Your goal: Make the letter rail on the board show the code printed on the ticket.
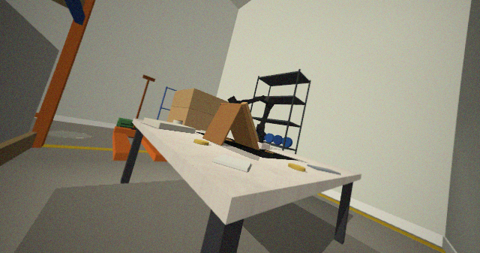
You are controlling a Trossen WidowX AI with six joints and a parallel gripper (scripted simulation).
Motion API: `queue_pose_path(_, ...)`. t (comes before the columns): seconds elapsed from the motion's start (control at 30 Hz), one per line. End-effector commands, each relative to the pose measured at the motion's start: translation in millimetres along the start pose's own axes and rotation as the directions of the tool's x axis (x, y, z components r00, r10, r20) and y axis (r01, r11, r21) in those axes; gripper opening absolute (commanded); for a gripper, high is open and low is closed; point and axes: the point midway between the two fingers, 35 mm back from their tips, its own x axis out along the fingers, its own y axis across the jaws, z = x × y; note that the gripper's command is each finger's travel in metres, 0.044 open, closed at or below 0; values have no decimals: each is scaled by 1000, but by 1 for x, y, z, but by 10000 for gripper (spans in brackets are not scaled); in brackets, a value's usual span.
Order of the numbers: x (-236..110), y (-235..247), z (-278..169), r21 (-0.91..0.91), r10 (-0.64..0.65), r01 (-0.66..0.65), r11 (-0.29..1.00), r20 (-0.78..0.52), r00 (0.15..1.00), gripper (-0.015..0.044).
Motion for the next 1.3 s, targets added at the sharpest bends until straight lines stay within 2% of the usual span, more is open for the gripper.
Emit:
queue_pose_path(0.0,0,2,-1,6,4,-4,1000,0,1000,0)
queue_pose_path(1.27,1,21,-4,7,5,-5,1000,0,1000,0)
